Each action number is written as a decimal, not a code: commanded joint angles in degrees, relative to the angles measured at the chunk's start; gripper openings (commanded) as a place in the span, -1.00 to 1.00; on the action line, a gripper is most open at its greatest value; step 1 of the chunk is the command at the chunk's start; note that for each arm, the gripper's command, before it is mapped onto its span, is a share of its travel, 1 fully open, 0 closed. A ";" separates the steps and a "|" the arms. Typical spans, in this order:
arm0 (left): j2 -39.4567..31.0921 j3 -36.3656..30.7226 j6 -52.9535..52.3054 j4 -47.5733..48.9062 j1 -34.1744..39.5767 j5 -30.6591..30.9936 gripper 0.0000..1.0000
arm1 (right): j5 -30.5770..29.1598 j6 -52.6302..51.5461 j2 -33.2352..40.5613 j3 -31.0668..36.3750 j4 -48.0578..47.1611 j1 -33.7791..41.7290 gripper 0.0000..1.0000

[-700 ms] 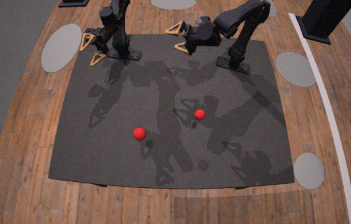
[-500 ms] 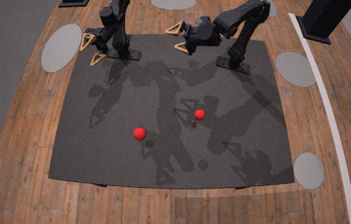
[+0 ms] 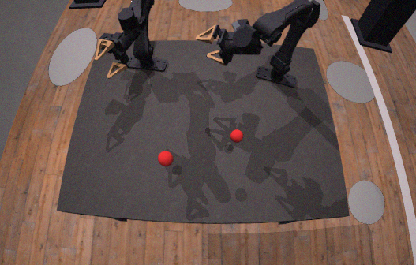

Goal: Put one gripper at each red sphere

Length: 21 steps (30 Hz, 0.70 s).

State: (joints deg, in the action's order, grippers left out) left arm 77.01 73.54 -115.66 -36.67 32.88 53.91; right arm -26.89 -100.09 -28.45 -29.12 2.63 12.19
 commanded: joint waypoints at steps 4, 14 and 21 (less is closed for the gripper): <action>-0.03 0.01 1.13 1.02 -0.16 -0.22 1.00 | 0.29 0.98 -0.90 -0.82 -0.81 0.15 1.00; 0.97 -1.66 7.30 5.60 -1.15 -3.46 1.00 | 1.74 6.48 -5.52 -3.62 -3.75 1.15 1.00; 2.83 -4.30 17.84 13.13 -3.10 -8.73 1.00 | 4.24 16.08 -13.80 -8.50 -8.97 2.98 1.00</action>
State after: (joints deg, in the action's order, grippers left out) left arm 78.87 70.15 -104.64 -27.97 30.83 47.75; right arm -24.58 -90.04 -39.33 -34.50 -2.55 13.96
